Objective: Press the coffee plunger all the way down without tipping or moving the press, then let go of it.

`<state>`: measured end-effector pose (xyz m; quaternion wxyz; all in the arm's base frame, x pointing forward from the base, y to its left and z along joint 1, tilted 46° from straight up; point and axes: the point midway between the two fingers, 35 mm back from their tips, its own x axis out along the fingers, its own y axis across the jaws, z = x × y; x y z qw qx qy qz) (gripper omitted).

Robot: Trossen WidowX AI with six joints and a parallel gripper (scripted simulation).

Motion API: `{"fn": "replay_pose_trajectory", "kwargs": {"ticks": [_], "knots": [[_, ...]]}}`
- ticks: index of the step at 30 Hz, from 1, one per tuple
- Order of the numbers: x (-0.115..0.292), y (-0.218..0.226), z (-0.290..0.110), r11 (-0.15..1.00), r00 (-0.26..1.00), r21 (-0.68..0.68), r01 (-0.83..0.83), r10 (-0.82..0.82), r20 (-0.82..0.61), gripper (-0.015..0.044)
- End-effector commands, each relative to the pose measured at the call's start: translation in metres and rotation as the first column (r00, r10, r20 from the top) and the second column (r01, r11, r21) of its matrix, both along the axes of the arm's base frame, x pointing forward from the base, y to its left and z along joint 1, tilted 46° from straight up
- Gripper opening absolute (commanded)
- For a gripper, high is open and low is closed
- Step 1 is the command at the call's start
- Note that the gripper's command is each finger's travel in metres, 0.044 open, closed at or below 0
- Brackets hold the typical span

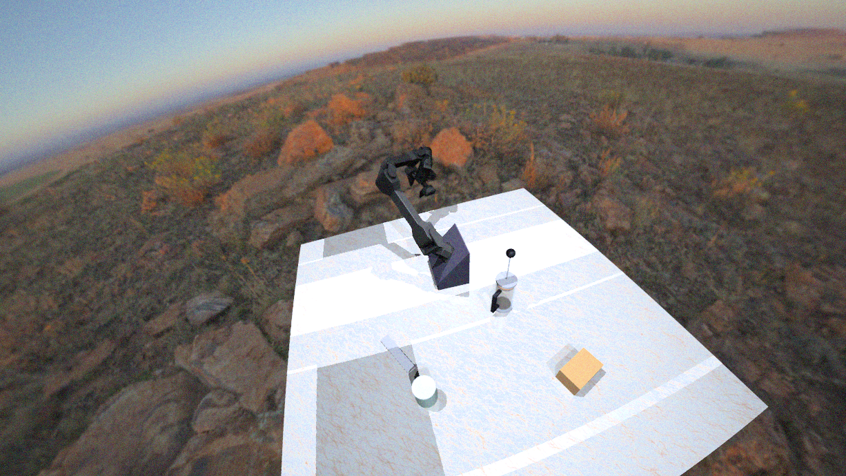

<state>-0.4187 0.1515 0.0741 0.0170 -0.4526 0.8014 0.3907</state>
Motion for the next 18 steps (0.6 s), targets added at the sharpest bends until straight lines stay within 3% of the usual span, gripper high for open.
{"fn": "replay_pose_trajectory", "kwargs": {"ticks": [1,7,18], "knots": [[0.001,0.002,-0.001,1.000,1.000,0.007,0.005,-0.005,0.002,0.0426],[0.031,0.046,-0.011,0.984,0.994,0.150,0.092,-0.100,0.043,0.0440],[0.171,0.161,-0.037,0.814,0.865,0.513,0.273,-0.442,0.240,0.0440]]}}
